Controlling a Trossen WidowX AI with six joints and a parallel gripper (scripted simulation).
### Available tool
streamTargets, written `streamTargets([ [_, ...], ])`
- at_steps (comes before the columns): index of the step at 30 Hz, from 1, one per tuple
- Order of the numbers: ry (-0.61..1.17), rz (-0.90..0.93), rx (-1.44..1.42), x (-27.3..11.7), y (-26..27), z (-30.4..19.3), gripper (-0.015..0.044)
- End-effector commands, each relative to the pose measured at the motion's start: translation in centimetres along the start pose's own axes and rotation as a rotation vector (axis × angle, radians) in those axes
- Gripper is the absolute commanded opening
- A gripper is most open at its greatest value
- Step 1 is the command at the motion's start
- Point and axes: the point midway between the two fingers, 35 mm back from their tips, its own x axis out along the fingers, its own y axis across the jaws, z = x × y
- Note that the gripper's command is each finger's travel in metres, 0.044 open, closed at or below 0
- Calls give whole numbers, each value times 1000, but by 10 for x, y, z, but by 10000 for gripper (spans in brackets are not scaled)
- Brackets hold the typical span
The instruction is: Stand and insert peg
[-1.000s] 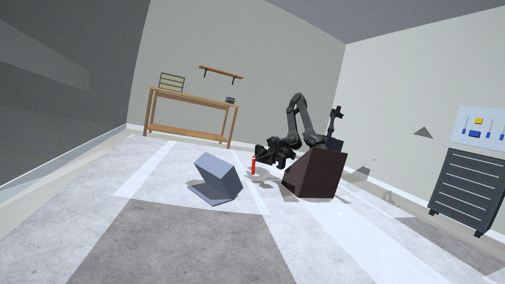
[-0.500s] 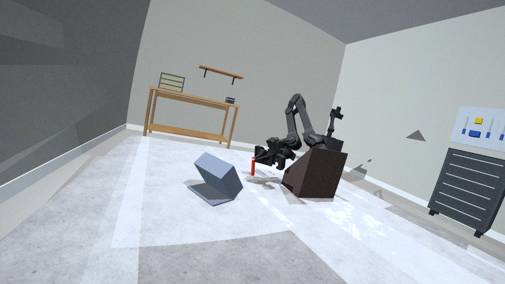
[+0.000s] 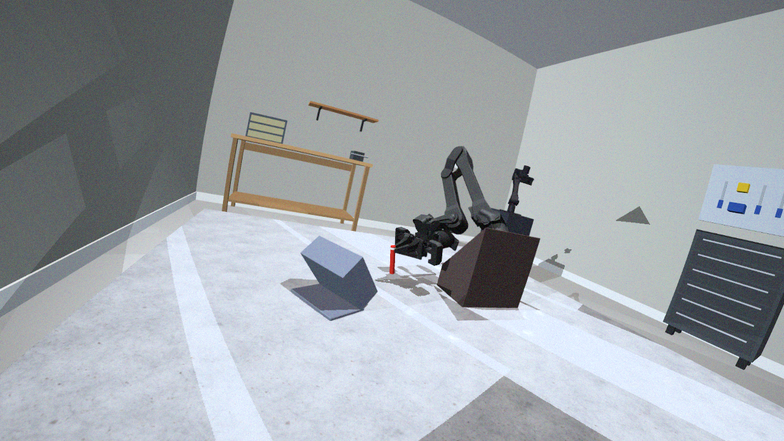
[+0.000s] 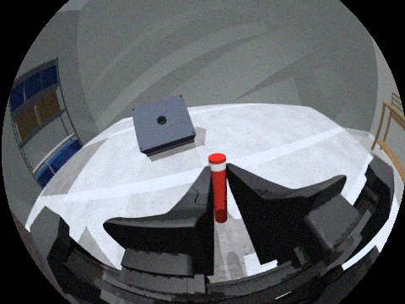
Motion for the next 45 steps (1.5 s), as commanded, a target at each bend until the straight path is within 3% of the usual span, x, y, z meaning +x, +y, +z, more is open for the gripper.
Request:
streamTargets([
  [1,0,0,0,0,0,-2,50],
  [45,17,-16,13,2,-4,-14,50],
])
